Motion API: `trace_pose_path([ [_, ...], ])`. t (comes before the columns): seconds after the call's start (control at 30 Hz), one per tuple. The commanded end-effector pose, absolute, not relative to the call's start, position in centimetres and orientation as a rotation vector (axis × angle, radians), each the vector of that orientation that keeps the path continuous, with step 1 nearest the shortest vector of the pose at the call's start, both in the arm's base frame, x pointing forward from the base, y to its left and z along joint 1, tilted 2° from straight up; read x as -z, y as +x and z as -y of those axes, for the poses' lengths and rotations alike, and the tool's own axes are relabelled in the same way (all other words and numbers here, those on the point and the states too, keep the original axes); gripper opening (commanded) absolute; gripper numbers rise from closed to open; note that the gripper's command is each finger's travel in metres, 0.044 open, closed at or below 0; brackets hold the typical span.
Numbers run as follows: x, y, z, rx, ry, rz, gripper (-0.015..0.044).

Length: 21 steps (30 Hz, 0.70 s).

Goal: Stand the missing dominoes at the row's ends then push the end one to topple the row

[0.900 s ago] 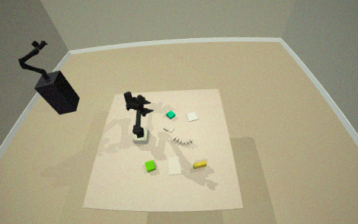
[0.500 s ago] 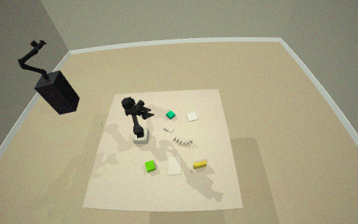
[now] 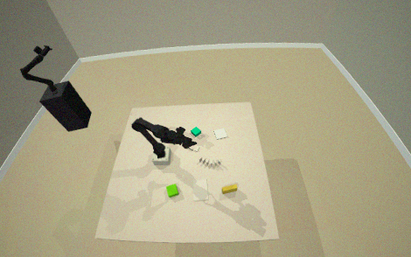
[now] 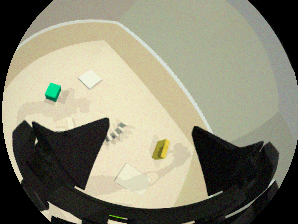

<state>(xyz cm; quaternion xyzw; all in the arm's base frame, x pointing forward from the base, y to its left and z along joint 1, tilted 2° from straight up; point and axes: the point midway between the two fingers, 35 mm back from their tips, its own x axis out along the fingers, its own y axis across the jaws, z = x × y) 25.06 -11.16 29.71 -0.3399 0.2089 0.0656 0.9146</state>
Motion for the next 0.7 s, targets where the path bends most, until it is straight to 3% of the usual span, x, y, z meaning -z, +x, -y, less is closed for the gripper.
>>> trace_pose_path([
  [0.0,-25.0,28.9,9.2,-0.300,-0.631,-0.584,0.0440],
  [0.3,-13.6,33.0,1.1,-0.601,-0.623,-1.014,0.0440],
  [0.53,-5.3,31.7,-5.7,-0.767,-0.821,-1.349,0.0440],
  [0.67,-4.6,31.4,-6.3,-0.779,-0.849,-1.377,0.0440],
])
